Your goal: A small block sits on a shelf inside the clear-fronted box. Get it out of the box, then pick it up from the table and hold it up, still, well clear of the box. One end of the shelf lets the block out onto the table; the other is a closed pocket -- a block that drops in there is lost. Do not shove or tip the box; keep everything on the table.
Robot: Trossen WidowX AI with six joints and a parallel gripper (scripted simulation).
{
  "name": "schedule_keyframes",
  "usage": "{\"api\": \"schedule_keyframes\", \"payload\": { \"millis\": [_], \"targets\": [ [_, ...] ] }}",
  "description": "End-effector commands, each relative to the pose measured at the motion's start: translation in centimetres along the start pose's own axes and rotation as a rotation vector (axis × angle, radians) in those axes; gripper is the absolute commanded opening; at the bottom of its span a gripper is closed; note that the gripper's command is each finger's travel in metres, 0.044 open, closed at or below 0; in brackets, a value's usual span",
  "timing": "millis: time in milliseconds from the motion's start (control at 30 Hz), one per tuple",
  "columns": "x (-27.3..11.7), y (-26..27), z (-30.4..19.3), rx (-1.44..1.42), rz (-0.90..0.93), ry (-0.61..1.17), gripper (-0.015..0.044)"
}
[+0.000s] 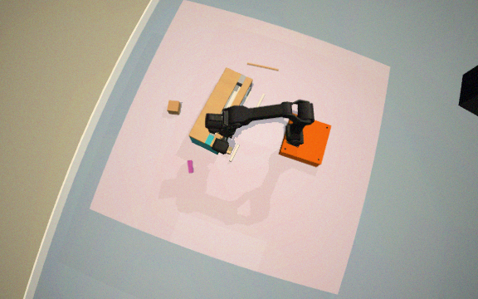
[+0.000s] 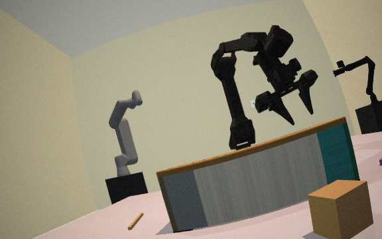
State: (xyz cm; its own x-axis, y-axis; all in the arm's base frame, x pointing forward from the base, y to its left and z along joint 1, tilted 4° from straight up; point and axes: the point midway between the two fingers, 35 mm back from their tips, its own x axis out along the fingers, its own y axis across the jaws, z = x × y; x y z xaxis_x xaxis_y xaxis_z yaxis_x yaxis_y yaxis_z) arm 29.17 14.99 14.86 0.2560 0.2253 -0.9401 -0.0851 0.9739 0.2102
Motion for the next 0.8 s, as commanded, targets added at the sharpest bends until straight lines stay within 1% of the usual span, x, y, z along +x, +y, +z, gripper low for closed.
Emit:
{"api": "schedule_keyframes", "payload": {
  "millis": [0, 400, 767],
  "targets": [
    [-0.12, 0.7, -0.81, -0.93, -0.106, -0.029, 0.0285],
    [-0.25, 1.15, -1.28, -1.667, -0.205, 0.014, 0.0285],
    [-0.47, 1.55, -1.68, -2.335, -0.298, 0.112, 0.0285]
  ]
}}
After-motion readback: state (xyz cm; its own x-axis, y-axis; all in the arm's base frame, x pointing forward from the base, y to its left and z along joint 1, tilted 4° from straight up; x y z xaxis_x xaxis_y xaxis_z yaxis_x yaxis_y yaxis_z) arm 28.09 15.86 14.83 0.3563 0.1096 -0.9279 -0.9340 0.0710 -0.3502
